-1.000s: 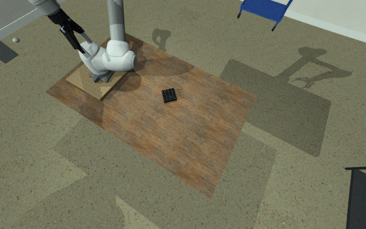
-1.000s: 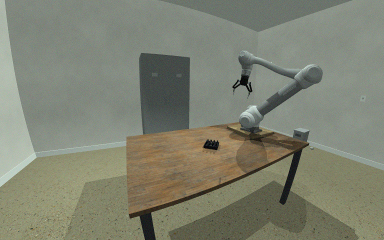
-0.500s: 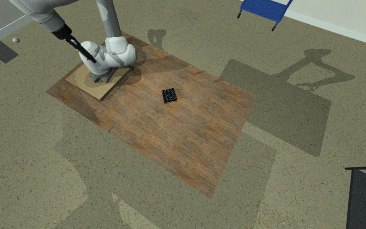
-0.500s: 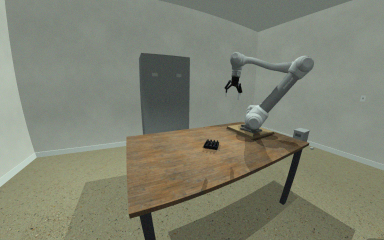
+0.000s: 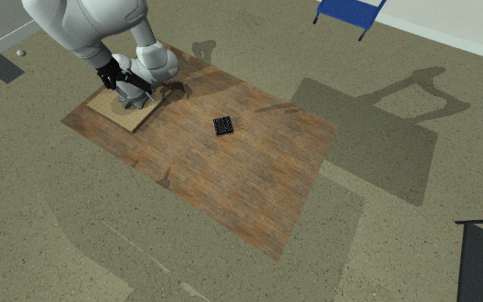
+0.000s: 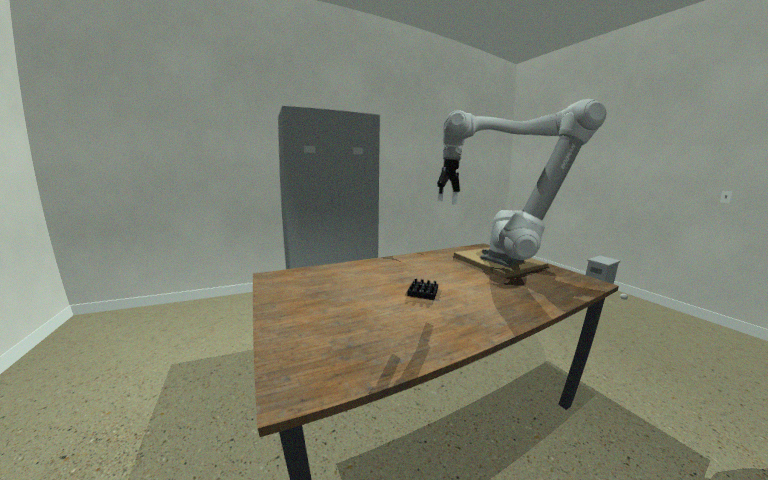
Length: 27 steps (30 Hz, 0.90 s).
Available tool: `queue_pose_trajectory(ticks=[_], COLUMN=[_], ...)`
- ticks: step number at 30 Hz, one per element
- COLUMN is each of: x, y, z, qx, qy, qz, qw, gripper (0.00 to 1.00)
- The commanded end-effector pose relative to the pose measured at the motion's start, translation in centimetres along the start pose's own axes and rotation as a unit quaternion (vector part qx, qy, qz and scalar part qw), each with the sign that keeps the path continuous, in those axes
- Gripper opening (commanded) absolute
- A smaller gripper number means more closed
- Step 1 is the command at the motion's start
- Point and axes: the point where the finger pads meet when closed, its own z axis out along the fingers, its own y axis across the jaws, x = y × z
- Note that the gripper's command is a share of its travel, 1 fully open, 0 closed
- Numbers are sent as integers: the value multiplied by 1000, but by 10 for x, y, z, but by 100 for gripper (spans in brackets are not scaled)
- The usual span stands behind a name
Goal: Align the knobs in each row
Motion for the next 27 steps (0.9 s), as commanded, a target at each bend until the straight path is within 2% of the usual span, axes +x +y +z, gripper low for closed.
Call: queue_pose_trajectory(ticks=[1,6,12,14,15,20,27], x=[11,18,20,20,18,11,-10], y=[-23,-57,-99,-99,-119,-150,-197], z=[17,44,80,80,98,129,181], qx=[-9,-21,-34,-34,-40,-48,-58], qy=[-3,-8,-15,-15,-19,-25,-35], qz=[-77,-181,-303,-303,-358,-443,-571], qw=[997,983,952,952,933,895,818], gripper=[100,100,100,100,100,100,100])
